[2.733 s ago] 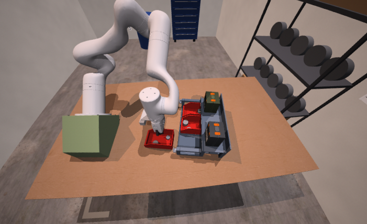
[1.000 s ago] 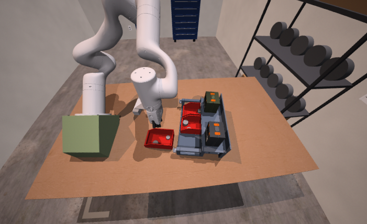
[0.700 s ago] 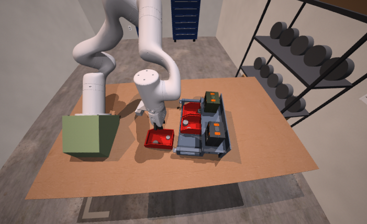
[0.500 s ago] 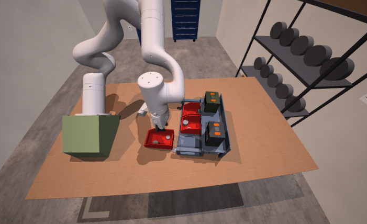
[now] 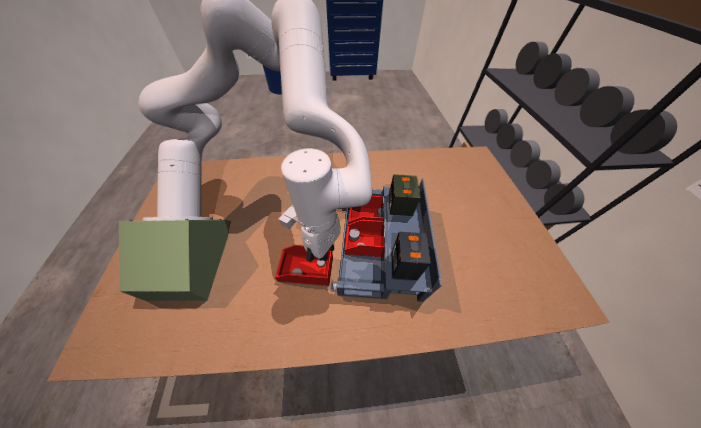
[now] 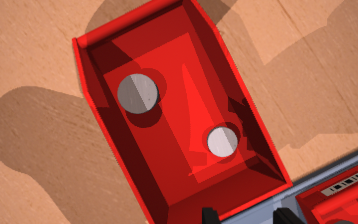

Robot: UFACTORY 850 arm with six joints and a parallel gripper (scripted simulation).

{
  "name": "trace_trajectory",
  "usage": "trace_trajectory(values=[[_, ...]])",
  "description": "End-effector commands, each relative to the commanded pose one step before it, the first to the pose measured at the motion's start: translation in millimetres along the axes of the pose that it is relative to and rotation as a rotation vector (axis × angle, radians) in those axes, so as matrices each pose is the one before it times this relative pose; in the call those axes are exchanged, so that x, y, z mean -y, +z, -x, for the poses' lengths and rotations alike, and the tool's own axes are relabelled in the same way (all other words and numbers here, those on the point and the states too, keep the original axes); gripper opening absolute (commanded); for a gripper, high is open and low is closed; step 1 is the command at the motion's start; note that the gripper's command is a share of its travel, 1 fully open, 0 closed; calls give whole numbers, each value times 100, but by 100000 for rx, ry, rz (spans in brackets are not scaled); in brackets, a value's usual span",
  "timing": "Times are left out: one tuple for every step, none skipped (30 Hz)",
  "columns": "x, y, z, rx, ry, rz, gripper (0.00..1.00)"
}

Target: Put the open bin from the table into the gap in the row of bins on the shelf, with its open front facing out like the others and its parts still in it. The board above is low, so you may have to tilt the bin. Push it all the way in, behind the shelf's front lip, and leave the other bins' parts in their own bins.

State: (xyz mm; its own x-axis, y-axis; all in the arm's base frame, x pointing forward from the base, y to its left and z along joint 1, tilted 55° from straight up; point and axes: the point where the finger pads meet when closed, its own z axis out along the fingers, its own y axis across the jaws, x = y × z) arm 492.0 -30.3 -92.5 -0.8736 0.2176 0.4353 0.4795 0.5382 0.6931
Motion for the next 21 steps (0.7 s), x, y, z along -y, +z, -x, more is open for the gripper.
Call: trace_trajectory(values=[[76,77,1039,-1682,4591,-315,34],[0,0,0,0,0,0,34],[0,0,0,0,0,0,34],[0,0,0,0,0,0,34],[0,0,0,0,0,0,34],[0,0,0,0,0,0,34],[9,35,272,463,4535,37,34],[-5,60,416,-33,5200,-22,34],[-27,60,415,-33,5200,-22,34],[-48,60,413,-33,5200,-22,34],[-70,59,410,-33,5200,-22,34],[0,0,0,0,0,0,34],[0,0,0,0,0,0,34],[0,0,0,0,0,0,34],[0,0,0,0,0,0,34],[0,0,0,0,0,0,34],[0,0,0,0,0,0,34],[0,0,0,0,0,0,34],[0,0,0,0,0,0,34],[0,0,0,0,0,0,34],[0,0,0,0,0,0,34]])
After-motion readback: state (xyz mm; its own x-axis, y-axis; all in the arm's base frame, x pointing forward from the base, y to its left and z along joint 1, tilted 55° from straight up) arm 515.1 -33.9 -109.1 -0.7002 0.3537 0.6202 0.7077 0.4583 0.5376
